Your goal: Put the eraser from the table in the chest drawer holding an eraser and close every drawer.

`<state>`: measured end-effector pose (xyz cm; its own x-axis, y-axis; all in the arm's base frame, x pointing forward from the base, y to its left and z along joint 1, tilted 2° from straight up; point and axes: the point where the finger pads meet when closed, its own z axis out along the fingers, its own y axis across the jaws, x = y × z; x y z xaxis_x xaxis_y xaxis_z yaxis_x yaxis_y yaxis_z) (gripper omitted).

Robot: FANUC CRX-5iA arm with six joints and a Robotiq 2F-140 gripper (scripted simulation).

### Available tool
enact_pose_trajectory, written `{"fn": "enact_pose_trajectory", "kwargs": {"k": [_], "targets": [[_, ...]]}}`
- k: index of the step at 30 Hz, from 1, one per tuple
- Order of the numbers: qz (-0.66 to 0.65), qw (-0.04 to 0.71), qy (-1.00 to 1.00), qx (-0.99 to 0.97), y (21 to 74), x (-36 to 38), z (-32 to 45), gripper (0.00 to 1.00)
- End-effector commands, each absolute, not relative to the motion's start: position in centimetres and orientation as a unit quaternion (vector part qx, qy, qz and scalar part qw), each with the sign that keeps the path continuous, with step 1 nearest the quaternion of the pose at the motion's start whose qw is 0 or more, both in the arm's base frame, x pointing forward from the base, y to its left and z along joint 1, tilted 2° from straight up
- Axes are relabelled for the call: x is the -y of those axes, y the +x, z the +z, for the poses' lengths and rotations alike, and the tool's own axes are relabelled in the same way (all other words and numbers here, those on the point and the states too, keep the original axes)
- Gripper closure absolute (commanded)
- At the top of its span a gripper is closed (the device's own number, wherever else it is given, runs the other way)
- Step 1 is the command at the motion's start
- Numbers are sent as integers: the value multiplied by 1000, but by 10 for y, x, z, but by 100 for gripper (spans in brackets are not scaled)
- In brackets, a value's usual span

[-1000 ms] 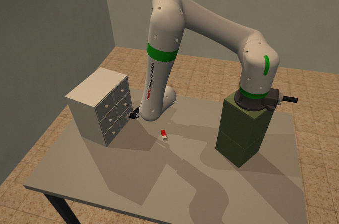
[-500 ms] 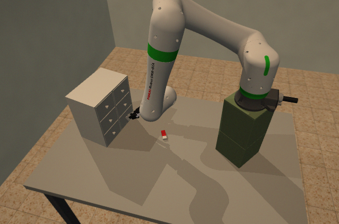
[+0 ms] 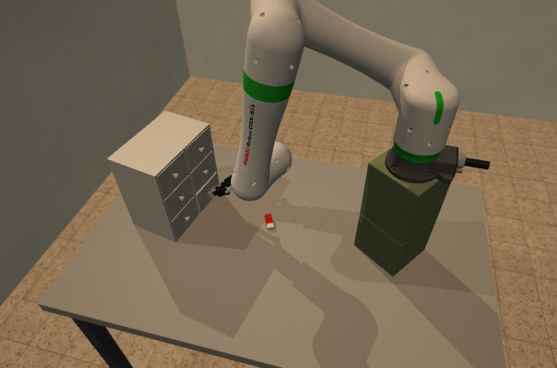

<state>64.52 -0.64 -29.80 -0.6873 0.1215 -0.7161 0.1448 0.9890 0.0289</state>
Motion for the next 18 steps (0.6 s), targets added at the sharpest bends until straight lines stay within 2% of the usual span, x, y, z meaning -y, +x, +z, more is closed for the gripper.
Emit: {"fn": "enact_pose_trajectory", "kwargs": {"k": [1,18], "targets": [[-15,389,73,-918,643,6,-298,92],[-15,389,73,-918,626,4,-298,92]]}}
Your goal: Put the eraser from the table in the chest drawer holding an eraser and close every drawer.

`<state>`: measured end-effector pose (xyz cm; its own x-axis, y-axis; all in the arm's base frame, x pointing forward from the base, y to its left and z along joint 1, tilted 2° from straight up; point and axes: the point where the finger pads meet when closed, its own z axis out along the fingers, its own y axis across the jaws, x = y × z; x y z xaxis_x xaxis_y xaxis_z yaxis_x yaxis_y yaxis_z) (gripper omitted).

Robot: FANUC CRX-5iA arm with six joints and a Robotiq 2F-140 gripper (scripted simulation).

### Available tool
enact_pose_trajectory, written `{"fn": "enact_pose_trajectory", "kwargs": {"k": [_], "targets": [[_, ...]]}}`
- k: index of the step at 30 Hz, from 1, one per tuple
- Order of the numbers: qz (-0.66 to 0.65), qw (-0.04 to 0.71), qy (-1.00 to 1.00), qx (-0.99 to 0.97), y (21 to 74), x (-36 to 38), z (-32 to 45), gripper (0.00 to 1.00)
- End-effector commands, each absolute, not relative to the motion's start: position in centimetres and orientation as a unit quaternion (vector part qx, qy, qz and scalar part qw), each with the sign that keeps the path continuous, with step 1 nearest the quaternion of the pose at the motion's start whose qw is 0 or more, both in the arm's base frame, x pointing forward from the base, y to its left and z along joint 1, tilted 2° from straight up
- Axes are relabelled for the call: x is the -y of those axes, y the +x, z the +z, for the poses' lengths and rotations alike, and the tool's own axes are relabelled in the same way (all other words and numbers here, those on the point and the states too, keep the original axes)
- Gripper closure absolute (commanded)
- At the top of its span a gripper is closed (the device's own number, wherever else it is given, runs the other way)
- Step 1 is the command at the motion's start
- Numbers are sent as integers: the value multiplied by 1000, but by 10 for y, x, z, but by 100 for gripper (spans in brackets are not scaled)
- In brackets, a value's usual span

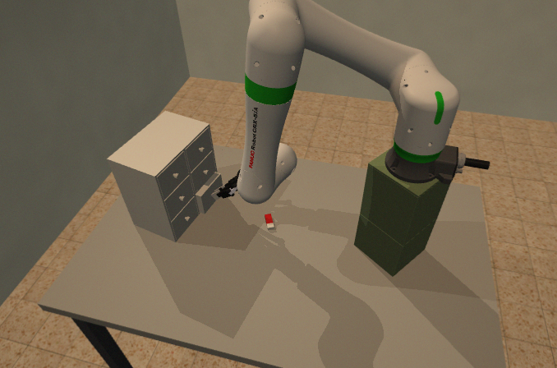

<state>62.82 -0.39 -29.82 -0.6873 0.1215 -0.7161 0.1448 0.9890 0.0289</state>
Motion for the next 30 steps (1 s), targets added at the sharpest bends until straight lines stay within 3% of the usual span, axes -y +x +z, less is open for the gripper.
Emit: {"fn": "enact_pose_trajectory", "kwargs": {"k": [1,30], "targets": [[-15,389,73,-918,625,4,-298,92],[-15,389,73,-918,591,-1,-299,92]]}}
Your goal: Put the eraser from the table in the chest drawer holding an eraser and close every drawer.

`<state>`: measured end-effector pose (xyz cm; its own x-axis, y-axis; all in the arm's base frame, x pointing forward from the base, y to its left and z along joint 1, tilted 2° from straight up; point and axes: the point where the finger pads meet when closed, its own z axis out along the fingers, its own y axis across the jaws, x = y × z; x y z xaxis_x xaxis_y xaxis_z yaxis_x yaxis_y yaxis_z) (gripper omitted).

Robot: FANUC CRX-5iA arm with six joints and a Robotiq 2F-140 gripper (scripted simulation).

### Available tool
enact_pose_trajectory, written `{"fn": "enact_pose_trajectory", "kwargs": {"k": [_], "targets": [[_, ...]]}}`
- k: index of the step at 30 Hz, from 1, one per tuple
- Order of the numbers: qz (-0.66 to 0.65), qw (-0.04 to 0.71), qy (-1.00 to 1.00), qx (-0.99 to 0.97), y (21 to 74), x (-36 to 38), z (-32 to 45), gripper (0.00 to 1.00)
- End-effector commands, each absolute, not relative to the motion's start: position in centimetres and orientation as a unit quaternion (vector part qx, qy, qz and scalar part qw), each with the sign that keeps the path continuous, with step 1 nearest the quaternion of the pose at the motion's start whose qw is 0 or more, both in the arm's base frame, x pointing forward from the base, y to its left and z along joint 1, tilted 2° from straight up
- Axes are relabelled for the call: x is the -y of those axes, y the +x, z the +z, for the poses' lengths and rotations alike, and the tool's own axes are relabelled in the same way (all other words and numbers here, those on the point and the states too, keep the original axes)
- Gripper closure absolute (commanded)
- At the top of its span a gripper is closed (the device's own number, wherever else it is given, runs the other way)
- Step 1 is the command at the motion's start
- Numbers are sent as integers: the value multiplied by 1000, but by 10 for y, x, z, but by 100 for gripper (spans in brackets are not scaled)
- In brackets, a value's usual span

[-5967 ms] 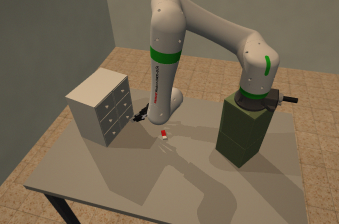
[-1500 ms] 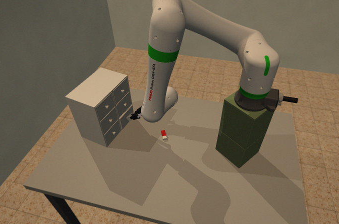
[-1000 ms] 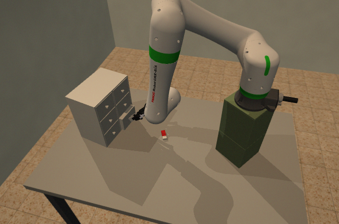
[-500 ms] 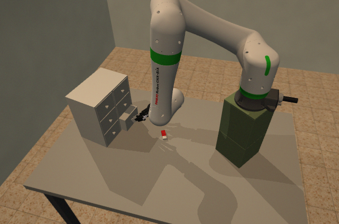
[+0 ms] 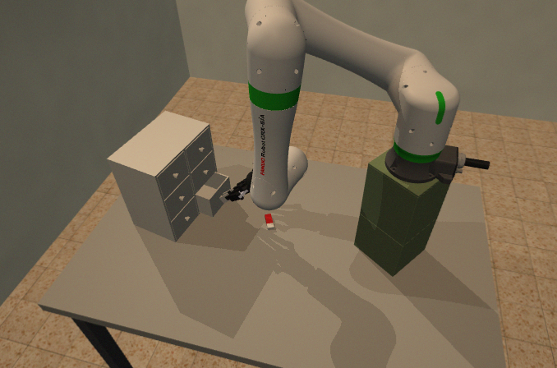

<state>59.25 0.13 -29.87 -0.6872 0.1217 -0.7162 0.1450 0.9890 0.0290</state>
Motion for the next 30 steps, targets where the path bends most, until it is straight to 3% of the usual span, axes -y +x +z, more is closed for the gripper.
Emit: {"fn": "enact_pose_trajectory", "kwargs": {"k": [1,30], "targets": [[-15,389,73,-918,590,-2,-299,92],[-15,389,73,-918,581,-3,-299,92]]}}
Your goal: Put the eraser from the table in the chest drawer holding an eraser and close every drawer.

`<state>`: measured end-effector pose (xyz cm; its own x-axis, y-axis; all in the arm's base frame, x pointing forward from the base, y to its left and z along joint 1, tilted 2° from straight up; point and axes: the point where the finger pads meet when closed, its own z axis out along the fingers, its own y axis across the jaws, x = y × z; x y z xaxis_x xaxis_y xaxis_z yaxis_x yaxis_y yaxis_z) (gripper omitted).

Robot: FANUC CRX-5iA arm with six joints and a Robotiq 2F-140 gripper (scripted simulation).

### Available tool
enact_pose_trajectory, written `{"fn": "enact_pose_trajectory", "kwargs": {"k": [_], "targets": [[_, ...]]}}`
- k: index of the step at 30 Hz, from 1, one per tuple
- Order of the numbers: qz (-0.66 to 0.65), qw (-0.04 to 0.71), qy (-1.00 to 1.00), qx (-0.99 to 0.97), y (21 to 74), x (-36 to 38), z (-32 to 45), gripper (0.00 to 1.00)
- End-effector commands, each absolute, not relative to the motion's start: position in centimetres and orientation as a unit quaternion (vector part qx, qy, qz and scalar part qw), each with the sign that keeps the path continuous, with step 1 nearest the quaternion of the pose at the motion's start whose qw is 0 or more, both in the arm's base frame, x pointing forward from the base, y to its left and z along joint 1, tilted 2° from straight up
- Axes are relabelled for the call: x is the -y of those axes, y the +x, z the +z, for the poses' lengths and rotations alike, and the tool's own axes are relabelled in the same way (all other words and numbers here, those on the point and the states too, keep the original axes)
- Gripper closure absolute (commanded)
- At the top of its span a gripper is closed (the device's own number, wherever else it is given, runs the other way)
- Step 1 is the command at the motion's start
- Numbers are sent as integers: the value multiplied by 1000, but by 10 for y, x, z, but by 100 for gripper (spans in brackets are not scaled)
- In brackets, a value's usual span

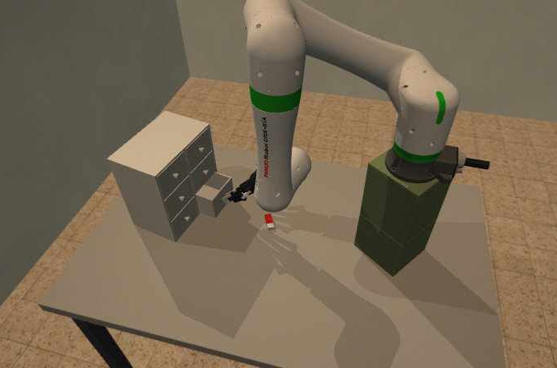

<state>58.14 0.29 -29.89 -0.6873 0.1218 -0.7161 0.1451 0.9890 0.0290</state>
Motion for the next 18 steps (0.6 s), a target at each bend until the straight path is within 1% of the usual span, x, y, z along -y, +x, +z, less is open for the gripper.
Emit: {"fn": "enact_pose_trajectory", "kwargs": {"k": [1,7,10,13,18], "targets": [[-15,389,73,-918,581,-3,-299,92],[-15,389,73,-918,581,-3,-299,92],[-15,389,73,-918,581,-3,-299,87],[-15,389,73,-918,581,-3,-299,87],[-15,389,73,-918,581,-3,-299,80]]}}
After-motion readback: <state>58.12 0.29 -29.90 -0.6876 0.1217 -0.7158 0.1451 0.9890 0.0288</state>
